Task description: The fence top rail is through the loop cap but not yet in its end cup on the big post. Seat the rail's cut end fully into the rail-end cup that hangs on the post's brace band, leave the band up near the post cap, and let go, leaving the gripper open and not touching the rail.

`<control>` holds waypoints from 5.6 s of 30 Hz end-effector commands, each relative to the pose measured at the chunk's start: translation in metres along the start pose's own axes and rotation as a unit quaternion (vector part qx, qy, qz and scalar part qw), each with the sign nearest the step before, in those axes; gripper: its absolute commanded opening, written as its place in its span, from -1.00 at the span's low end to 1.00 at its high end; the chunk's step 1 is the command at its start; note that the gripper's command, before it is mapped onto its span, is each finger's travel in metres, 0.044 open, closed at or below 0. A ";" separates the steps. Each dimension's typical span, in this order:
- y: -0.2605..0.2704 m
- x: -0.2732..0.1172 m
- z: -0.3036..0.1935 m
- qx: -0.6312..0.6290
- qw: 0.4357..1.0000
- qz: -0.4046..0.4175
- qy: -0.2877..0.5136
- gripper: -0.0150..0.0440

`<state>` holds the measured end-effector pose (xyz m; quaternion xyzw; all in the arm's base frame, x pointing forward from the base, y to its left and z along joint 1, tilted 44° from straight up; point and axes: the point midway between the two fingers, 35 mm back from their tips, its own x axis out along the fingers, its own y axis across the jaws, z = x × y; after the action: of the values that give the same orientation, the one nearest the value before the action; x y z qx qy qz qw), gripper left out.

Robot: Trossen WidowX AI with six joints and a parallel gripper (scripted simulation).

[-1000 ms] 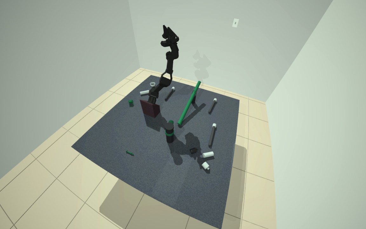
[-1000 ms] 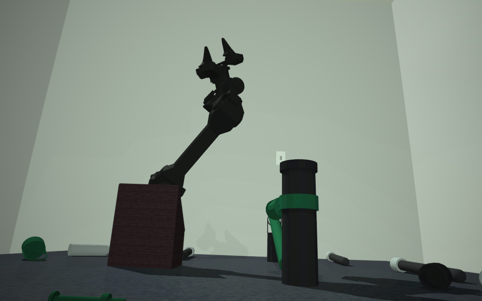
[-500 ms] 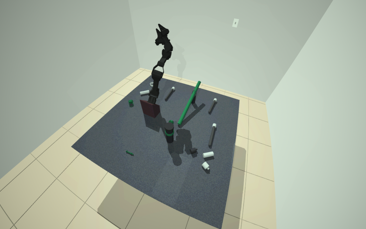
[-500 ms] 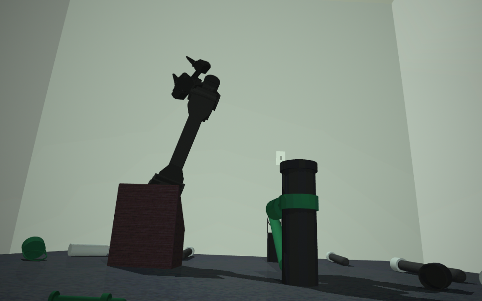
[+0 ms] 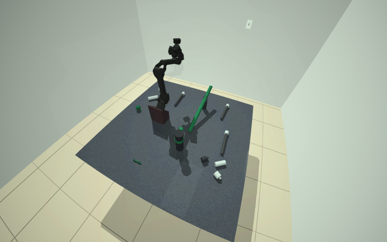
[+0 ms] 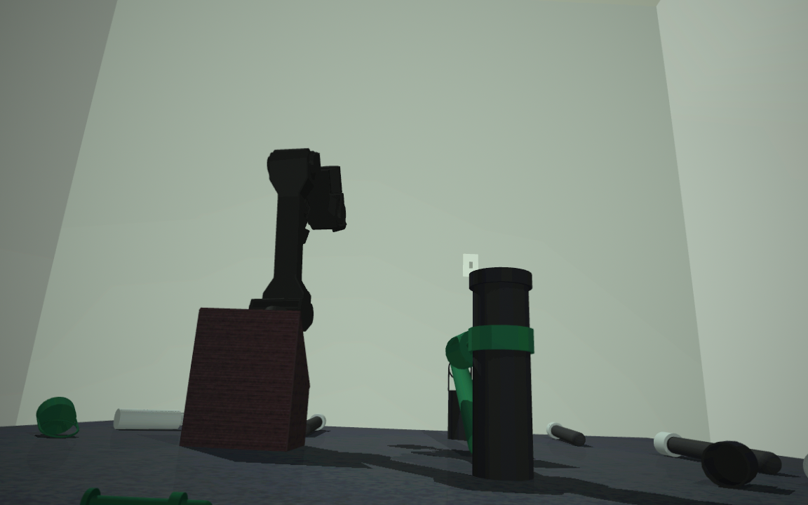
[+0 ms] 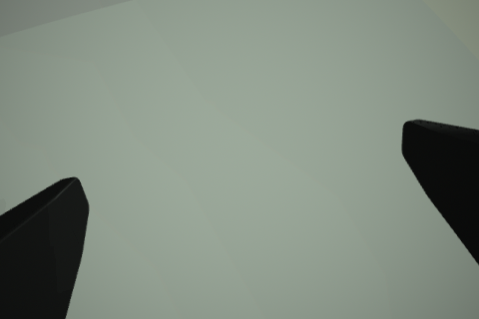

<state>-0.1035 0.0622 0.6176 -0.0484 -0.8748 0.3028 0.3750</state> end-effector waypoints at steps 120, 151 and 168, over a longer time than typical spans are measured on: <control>0.085 -0.700 0.251 0.289 0.378 0.304 0.825 1.00; 0.147 -0.731 0.241 0.289 0.376 0.305 0.826 1.00; 0.166 -0.747 0.228 0.288 0.376 0.305 0.826 1.00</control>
<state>0.2456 -0.1523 -0.0641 -0.4285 0.0843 0.4417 0.7837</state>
